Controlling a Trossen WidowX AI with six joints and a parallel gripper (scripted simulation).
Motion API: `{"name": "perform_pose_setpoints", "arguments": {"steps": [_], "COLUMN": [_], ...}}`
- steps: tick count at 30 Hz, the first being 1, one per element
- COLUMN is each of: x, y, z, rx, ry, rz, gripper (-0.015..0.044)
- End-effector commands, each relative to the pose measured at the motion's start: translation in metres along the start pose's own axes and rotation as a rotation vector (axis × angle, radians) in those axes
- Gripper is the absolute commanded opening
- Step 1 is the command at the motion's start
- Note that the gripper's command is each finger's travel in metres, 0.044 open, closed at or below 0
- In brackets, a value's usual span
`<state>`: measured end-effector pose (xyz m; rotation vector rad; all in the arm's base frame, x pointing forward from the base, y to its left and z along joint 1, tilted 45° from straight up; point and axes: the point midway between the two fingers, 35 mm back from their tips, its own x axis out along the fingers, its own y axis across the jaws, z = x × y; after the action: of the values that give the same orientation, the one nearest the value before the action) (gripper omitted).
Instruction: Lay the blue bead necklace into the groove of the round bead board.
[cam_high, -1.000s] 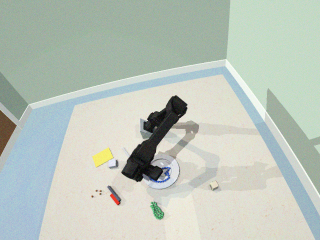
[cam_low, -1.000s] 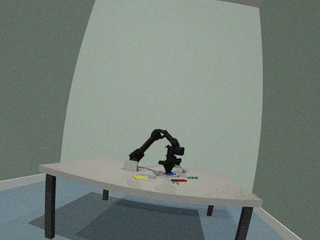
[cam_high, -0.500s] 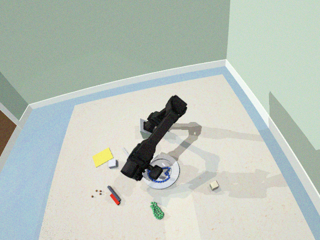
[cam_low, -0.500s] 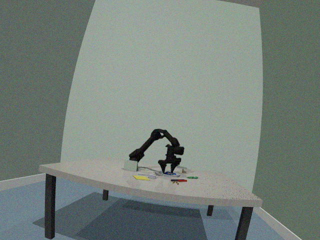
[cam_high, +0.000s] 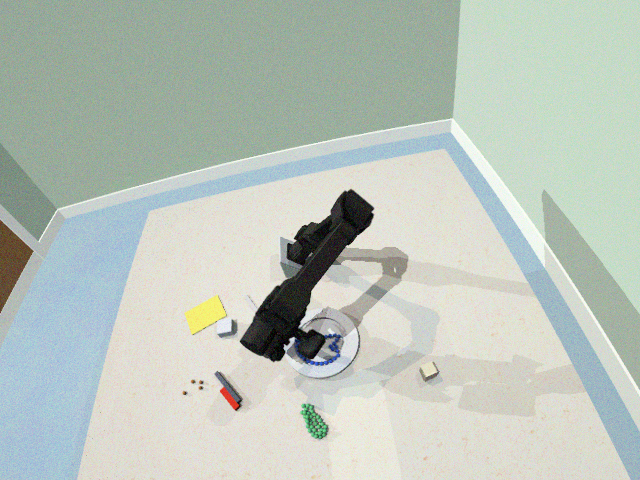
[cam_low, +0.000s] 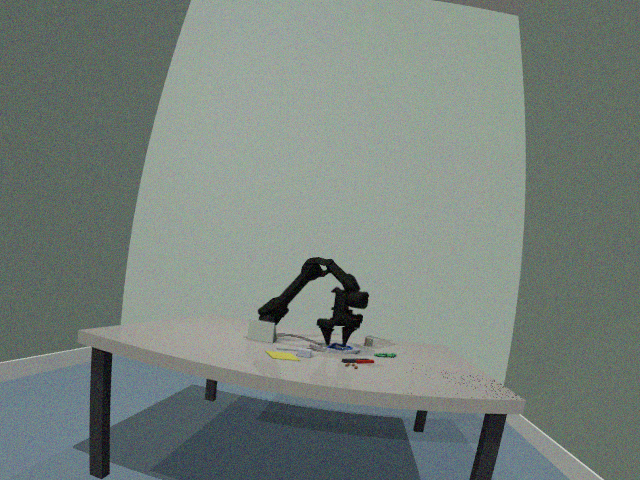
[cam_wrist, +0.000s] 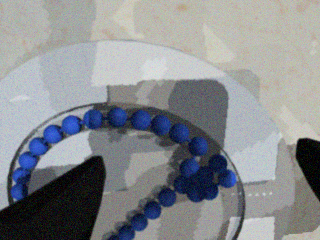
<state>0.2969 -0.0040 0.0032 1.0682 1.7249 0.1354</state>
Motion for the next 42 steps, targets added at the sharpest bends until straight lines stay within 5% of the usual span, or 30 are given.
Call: {"name": "perform_pose_setpoints", "arguments": {"steps": [1,13,19,42], "x": [0.000,-0.019,-0.027,-0.004], "y": [-0.001,0.072,0.101,0.102], "z": [0.000,-0.026,-0.044,-0.042], "rx": [-0.004,-0.898,-1.271,-1.273], "ry": [-0.001,-0.001,0.003,-0.003], "rz": [-0.006,-0.009,-0.002,-0.006], "gripper": [0.0440,0.0125,0.0120,0.0120]}}
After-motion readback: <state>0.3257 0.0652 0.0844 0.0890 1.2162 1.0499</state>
